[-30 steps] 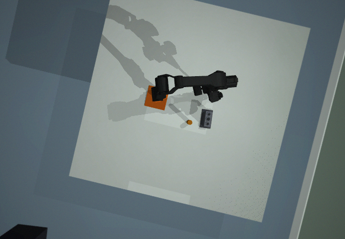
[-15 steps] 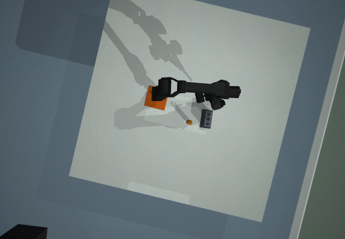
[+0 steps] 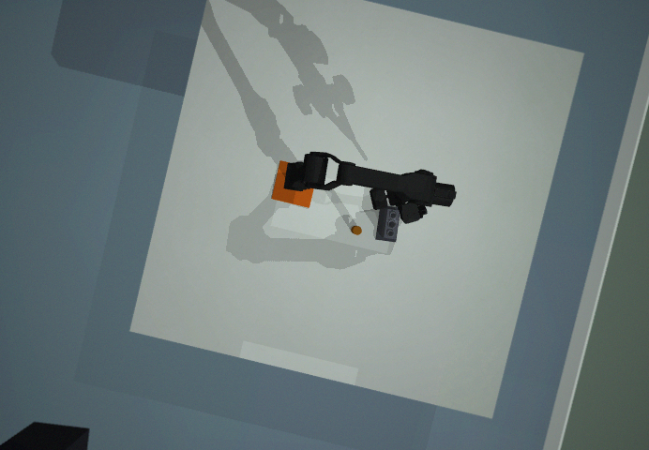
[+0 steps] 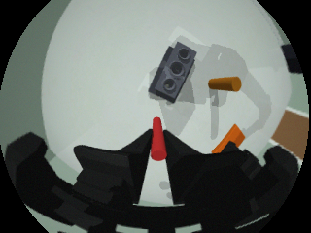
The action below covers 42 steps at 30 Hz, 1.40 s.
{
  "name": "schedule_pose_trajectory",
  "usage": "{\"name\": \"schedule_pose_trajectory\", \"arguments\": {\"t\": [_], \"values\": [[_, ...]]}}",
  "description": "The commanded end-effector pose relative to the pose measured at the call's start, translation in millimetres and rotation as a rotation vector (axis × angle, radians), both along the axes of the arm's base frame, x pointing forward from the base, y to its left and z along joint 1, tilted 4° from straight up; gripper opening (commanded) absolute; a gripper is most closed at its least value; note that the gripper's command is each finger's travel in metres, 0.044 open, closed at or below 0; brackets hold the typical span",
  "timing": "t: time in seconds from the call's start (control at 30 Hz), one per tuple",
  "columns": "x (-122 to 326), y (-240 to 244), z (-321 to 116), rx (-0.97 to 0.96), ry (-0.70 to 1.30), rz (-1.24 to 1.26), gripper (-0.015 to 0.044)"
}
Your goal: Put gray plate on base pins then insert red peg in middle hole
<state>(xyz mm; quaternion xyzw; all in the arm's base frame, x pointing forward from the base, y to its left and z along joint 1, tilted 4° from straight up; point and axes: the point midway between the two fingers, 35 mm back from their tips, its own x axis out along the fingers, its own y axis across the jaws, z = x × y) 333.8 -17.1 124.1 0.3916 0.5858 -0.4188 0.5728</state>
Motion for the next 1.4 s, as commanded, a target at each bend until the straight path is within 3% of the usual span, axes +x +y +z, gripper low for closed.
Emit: {"name": "schedule_pose_trajectory", "arguments": {"t": [0.0, 0.87, 1.37], "values": [[2.9, -12.1, 1.0, -0.005, 0.000, 0.004, 0.0000], [6.4, -91.8, 2.8, -0.015, 0.004, 0.011, 0.0000], [6.3, -93.7, 2.8, -0.016, 0.005, 0.011, 0.0000]]}}
